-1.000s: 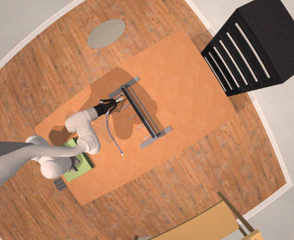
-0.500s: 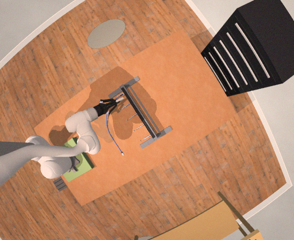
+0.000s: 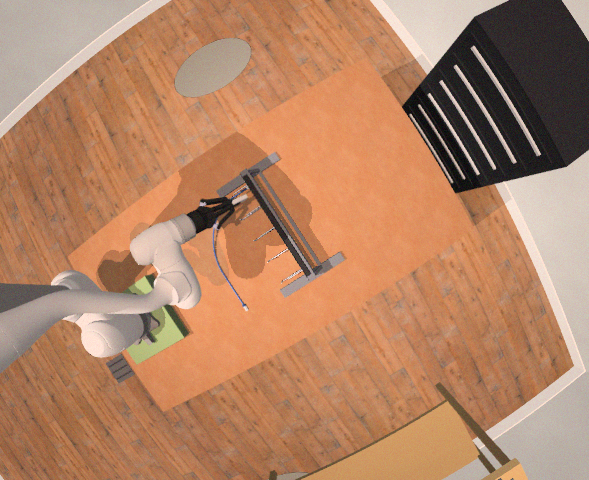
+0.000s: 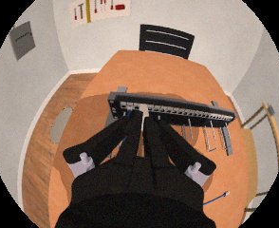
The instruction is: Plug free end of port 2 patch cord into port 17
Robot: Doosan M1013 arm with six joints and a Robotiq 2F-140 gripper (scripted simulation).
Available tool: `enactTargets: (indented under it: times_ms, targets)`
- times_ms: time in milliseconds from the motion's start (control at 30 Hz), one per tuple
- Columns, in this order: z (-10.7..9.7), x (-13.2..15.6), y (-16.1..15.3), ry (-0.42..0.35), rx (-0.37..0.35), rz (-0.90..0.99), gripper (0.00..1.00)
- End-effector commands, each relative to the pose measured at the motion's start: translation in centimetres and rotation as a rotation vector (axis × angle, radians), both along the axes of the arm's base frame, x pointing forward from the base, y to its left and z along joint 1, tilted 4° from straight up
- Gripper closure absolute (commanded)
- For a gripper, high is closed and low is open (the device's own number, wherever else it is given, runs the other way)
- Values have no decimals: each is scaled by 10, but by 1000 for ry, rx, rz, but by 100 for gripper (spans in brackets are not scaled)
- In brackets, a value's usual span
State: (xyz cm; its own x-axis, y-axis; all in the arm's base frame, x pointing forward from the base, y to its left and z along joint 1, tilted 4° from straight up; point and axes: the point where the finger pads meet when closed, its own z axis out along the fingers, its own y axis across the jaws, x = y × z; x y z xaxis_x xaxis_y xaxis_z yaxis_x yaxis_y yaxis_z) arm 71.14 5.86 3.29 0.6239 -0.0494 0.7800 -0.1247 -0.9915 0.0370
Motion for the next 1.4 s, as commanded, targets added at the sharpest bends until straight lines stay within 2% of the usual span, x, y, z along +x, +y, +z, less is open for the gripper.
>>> enactTargets:
  times_ms: [0,100,433,567,1000,1200,1367]
  targets:
    - [10,-9,2,-4,3,-3,100]
    - [14,-14,2,-4,3,-3,100]
    - [65,-77,12,-4,3,-3,100]
    - [79,-95,15,-4,3,-3,100]
    - [86,-104,15,-4,3,-3,100]
    - [86,-105,7,-4,3,-3,100]
    - [87,-107,-15,-4,3,-3,100]
